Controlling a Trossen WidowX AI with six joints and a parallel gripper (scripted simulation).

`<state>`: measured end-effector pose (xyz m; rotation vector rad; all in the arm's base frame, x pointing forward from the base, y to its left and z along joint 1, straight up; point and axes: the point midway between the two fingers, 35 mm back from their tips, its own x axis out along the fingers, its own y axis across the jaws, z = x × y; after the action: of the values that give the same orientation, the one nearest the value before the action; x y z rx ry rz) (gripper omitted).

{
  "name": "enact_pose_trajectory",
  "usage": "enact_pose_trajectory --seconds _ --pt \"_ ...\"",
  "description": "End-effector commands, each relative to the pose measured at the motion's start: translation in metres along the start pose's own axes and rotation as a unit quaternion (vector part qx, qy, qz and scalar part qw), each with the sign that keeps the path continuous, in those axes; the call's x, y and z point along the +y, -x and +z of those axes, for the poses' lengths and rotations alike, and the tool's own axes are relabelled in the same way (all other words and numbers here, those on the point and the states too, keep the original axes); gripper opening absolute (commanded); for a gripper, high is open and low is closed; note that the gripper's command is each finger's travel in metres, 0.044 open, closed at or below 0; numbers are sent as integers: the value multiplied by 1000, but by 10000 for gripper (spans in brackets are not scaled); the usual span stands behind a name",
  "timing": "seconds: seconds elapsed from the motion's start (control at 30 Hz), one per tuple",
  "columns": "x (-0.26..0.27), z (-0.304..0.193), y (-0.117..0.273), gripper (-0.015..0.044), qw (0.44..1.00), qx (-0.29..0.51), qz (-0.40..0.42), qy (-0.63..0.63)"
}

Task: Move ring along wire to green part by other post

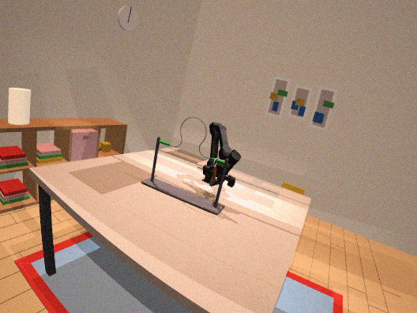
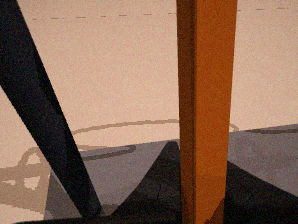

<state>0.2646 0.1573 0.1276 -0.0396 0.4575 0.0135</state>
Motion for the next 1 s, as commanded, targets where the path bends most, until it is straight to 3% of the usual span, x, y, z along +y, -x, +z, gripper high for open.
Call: enact_pose_trajectory --seconds 0.0,0.33,0.73,0.97 --pt "-1 -1 0 -150 1000 -1 -3 -1" --pt "-1 -1 0 -150 1000 -1 -3 -1" --pt "0 0 2 160 1000 0 0 0" --pt "2 -2 22 160 1000 4 -2 -1"
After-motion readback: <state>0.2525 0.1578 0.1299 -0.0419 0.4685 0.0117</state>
